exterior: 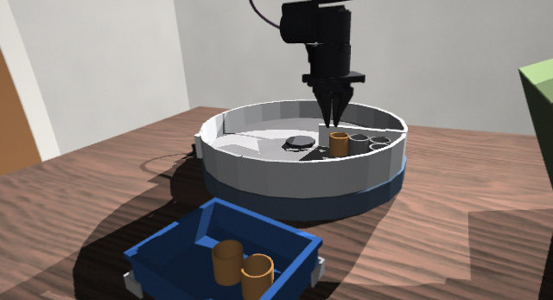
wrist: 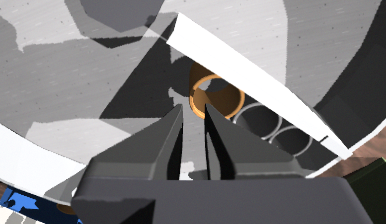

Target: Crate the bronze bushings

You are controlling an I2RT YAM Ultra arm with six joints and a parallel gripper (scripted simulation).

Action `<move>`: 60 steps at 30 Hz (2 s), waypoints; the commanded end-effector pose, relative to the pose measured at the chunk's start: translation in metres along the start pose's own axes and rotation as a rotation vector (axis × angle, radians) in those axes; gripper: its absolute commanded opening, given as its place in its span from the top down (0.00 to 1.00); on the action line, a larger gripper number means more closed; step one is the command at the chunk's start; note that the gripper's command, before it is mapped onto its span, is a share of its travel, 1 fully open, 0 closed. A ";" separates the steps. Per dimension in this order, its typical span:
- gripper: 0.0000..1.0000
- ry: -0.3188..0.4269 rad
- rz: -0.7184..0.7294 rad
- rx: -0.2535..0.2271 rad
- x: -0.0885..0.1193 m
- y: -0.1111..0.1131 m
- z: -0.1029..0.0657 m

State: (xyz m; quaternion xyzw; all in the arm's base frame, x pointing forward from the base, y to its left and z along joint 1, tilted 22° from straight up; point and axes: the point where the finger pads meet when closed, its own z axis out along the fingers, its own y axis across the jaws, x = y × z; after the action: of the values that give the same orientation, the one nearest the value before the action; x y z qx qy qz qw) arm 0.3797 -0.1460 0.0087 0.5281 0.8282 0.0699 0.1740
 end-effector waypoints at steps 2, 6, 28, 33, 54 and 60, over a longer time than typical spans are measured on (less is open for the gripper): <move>0.85 -0.051 0.001 -0.037 -0.014 0.014 -0.013; 0.85 -0.048 0.001 -0.034 -0.012 0.012 -0.012; 0.85 -0.036 -0.004 -0.024 -0.005 0.009 -0.010; 0.85 -0.036 -0.004 -0.024 -0.005 0.009 -0.010; 0.85 -0.031 0.005 -0.015 -0.005 0.005 -0.011; 0.85 -0.032 0.002 -0.017 -0.004 0.006 -0.011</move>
State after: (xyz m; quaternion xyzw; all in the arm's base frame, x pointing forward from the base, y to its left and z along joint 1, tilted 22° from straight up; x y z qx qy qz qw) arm 0.3782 -0.1439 0.0061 0.5283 0.8284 0.0702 0.1722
